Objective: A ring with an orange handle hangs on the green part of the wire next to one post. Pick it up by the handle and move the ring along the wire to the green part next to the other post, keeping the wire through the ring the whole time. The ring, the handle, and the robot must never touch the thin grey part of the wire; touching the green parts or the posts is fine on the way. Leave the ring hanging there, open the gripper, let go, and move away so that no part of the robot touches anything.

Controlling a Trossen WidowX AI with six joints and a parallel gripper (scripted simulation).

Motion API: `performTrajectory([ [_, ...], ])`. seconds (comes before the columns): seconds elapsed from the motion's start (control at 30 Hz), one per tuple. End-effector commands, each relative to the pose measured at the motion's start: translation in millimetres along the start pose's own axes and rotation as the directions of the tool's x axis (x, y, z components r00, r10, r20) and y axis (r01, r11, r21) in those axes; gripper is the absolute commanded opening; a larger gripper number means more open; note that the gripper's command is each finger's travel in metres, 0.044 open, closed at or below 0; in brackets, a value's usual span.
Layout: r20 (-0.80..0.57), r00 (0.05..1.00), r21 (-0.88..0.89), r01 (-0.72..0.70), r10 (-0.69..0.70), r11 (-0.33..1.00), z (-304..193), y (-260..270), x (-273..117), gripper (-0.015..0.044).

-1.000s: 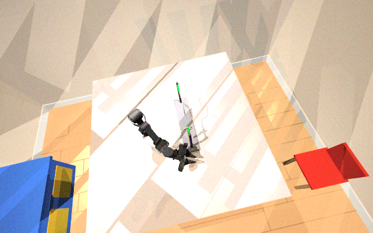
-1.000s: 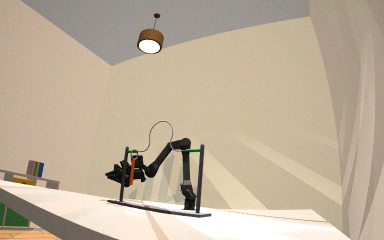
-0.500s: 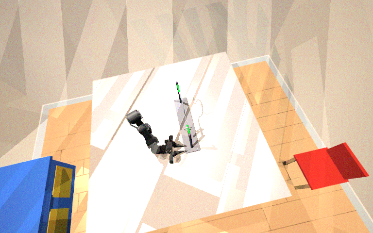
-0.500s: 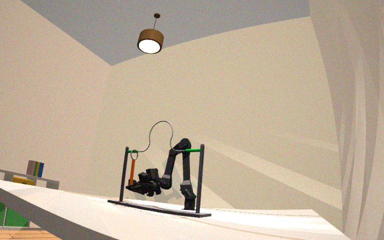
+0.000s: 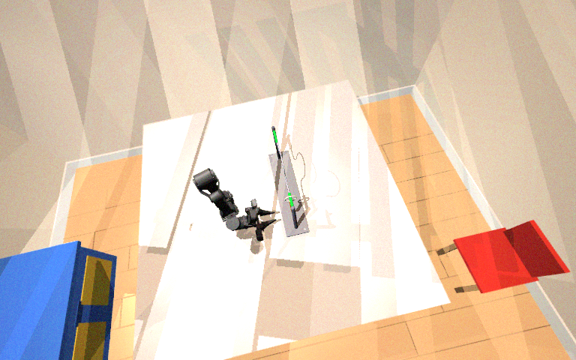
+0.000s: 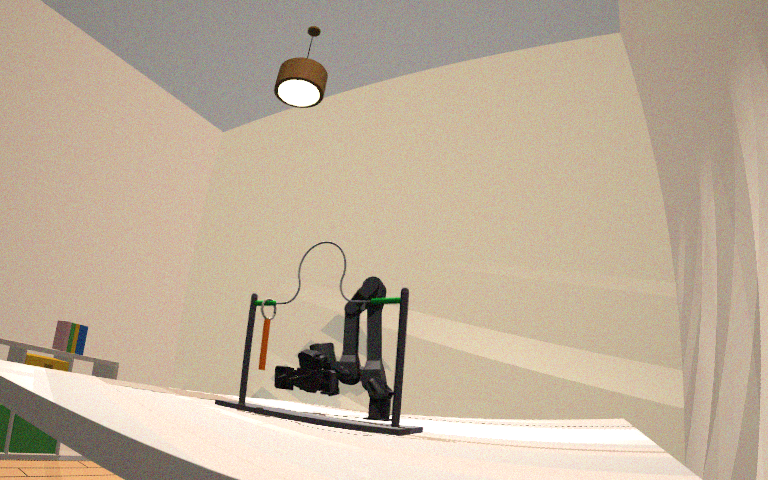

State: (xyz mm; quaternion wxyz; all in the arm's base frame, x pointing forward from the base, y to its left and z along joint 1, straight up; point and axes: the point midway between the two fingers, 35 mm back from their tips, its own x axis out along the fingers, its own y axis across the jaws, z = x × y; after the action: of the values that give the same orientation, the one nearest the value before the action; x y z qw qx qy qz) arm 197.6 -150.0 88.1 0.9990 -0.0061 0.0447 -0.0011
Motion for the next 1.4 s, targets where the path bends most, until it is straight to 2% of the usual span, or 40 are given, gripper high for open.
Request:
performTrajectory([
  [0.0, -0.001, 1.0, -0.004, -0.003, 0.003, 1.0, 12, -3, 12, 0.016],
  [0.27, 0.011, 1.0, -0.004, -0.002, 0.002, 1.0, 48, -3, 41, 0.016],
  [1.37, 0.013, 1.0, -0.005, -0.002, 0.002, 1.0, 52, -6, 82, 0.016],
])
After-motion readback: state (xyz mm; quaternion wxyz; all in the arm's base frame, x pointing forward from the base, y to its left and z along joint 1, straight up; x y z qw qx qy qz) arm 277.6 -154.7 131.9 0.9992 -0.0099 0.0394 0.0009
